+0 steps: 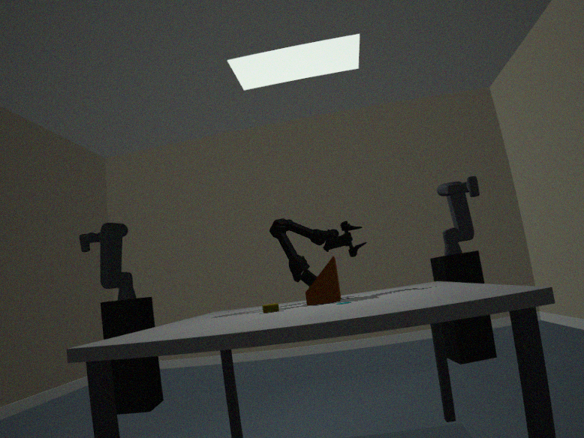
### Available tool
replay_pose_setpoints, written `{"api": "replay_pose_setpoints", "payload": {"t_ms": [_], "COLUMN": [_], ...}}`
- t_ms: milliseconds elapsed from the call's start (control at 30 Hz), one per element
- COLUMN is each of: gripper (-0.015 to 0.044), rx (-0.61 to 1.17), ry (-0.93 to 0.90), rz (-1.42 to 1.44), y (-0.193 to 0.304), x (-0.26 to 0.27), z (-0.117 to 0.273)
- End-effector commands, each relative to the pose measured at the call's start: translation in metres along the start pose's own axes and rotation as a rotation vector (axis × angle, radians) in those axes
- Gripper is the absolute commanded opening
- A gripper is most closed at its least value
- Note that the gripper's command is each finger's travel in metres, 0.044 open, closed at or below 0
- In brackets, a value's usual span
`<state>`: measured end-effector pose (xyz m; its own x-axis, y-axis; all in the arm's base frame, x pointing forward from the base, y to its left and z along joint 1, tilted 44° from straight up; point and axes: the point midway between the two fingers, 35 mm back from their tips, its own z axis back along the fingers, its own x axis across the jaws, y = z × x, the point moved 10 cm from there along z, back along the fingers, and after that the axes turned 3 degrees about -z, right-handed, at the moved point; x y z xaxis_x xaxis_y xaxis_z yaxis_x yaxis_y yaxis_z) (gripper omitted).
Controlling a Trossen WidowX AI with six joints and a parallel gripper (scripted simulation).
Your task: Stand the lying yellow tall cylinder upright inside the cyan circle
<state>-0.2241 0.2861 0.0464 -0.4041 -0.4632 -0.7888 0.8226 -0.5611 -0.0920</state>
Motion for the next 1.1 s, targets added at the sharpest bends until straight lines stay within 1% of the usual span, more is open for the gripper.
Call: {"api": "replay_pose_setpoints", "payload": {"t_ms": [0, 67, 100, 333, 567, 800, 933, 1067], "gripper": [0.0374, 0.0321, 0.0309, 0.0309, 0.0309, 0.0309, 0.0309, 0.0309], "rx": [0.006, 0.055, 0.092, 0.349, 0.602, 0.851, 1.001, 1.15], "ry": [0.0, 0.001, 0.003, 0.046, 0.14, 0.289, 0.406, 0.544], "rz": [-0.009, -0.083, -0.139, -0.532, -0.923, -1.305, -1.506, -1.697], "y": [0.001, 0.009, 0.016, 0.081, 0.17, 0.268, 0.324, 0.376], "x": [-0.002, -0.02, -0.033, -0.115, -0.18, -0.223, -0.236, -0.242], "z": [-0.001, -0.013, -0.021, -0.066, -0.087, -0.079, -0.063, -0.039]}}
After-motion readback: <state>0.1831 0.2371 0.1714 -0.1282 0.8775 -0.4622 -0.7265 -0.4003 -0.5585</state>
